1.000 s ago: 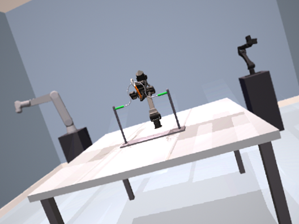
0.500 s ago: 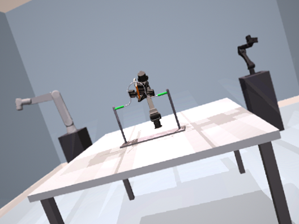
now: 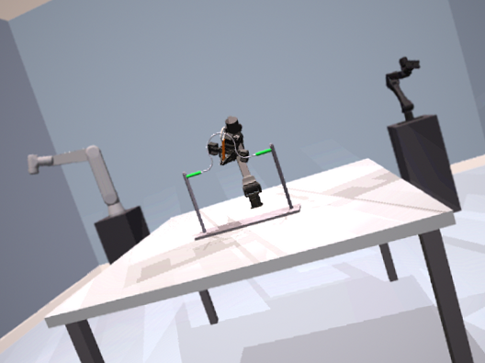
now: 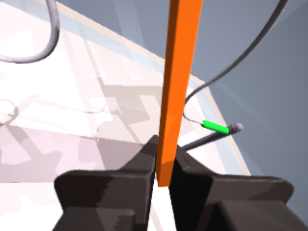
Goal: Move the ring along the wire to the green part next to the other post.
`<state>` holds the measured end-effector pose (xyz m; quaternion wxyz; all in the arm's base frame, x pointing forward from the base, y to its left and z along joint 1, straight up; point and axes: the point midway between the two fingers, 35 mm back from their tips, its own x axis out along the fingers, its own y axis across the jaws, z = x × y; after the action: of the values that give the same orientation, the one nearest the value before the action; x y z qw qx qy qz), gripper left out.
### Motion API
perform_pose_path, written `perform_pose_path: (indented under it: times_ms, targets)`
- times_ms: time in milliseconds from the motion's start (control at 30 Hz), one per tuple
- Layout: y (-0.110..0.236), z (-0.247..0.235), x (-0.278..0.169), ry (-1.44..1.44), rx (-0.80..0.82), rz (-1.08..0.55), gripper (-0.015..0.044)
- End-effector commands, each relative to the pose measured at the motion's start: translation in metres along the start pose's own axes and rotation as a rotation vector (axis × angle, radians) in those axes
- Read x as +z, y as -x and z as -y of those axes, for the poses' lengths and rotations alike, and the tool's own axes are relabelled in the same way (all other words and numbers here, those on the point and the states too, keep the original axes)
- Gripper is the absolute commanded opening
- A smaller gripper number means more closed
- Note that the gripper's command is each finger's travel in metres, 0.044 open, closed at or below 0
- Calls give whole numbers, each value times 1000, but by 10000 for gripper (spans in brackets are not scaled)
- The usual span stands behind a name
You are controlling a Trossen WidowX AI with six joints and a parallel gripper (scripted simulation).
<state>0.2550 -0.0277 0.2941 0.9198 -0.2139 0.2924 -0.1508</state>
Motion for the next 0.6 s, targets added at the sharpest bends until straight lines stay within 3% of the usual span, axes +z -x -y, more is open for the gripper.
perform_pose_path:
  times_ms: [0,567]
  targets:
    - [2,5,1,43,-37,18,-150]
    - [2,20,3,265,-201,53,-150]
